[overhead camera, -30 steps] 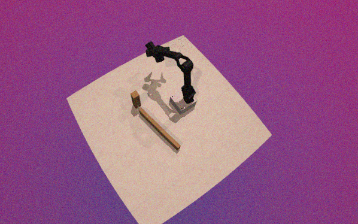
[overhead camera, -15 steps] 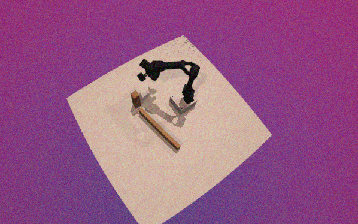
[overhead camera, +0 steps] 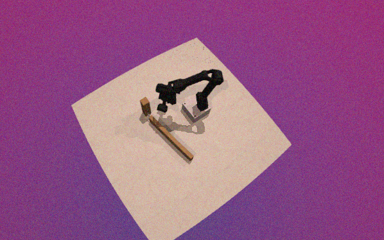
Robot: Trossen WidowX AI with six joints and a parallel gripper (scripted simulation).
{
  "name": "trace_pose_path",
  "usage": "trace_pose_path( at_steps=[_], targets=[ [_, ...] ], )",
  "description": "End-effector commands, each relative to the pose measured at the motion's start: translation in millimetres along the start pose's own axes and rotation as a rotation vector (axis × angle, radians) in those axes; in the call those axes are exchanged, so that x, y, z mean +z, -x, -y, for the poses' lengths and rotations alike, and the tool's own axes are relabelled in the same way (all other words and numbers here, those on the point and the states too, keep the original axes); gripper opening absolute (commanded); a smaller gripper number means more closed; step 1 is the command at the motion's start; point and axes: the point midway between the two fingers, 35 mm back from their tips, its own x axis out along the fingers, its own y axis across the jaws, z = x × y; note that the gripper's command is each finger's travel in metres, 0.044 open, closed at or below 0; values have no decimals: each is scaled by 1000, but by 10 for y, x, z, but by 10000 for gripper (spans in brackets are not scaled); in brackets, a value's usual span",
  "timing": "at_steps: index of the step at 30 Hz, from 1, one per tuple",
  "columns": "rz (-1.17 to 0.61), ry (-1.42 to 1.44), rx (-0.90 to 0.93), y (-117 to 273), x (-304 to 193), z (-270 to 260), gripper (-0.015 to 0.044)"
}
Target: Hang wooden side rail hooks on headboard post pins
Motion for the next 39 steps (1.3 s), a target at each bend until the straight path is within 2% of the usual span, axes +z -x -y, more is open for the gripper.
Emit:
trace_pose_path(
  at_steps=[1,22,39],
  targets=[
    [14,53,-54,-2,125,144,440],
    [14,41,-52,-4,126,145,440],
    [-130,-1056,78,-160,122,285,440]
  ],
)
